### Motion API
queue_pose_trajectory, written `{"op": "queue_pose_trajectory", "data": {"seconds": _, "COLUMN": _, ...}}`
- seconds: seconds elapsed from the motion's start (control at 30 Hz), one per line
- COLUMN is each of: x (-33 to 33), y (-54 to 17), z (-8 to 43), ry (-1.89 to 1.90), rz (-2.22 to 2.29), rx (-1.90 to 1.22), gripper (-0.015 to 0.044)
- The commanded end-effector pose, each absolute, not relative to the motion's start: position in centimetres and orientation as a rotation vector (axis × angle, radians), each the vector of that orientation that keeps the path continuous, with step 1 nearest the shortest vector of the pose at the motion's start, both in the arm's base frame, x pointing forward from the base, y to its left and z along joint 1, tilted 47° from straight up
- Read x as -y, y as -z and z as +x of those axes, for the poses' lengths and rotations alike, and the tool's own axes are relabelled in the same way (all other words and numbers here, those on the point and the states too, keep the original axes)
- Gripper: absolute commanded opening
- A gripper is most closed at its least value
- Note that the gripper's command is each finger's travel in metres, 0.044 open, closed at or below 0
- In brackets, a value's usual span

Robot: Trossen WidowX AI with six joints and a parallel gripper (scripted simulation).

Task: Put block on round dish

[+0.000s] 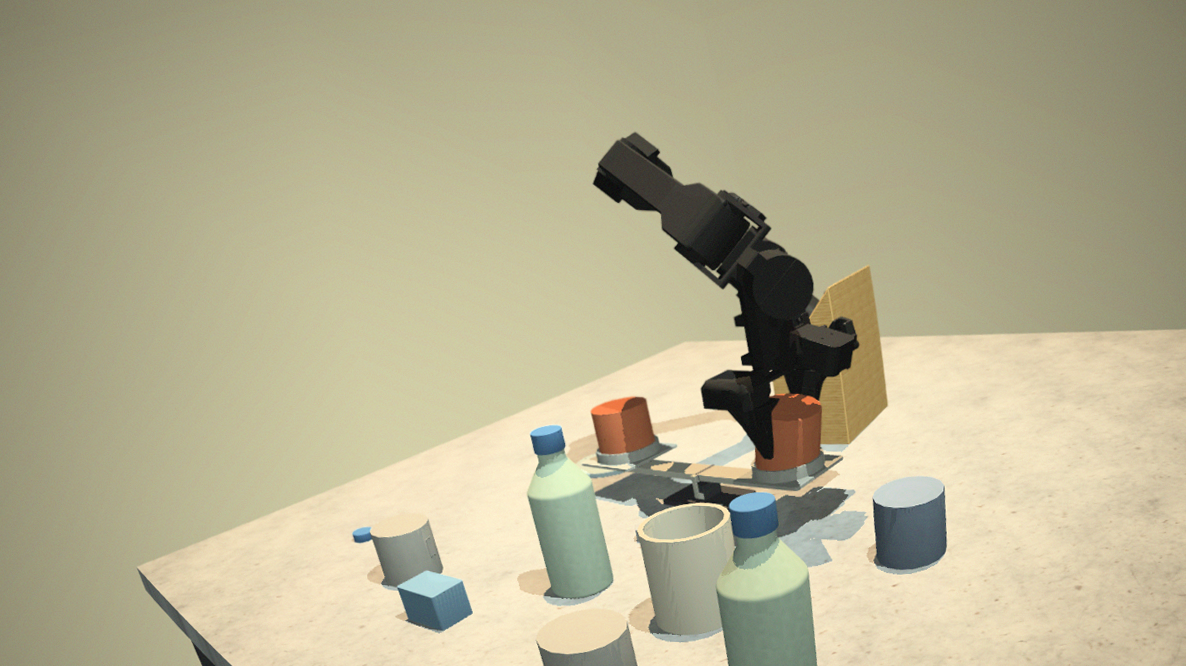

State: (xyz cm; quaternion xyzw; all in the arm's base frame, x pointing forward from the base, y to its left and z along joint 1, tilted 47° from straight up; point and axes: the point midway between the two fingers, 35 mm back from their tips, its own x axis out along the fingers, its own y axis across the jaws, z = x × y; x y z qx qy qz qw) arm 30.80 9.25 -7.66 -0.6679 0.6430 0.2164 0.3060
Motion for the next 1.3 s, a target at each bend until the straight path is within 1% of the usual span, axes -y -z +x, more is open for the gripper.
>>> {"op": "queue_pose_trajectory", "data": {"seconds": 0.0, "x": -10.5, "y": 7.1, "z": 31.1, "ry": -0.575, "rz": -1.758, "rx": -1.672, "gripper": 0.0000}}
{"op": "queue_pose_trajectory", "data": {"seconds": 1.27, "x": -14.0, "y": 3.7, "z": 30.5, "ry": -0.577, "rz": -1.756, "rx": -1.672, "gripper": 0.0000}}
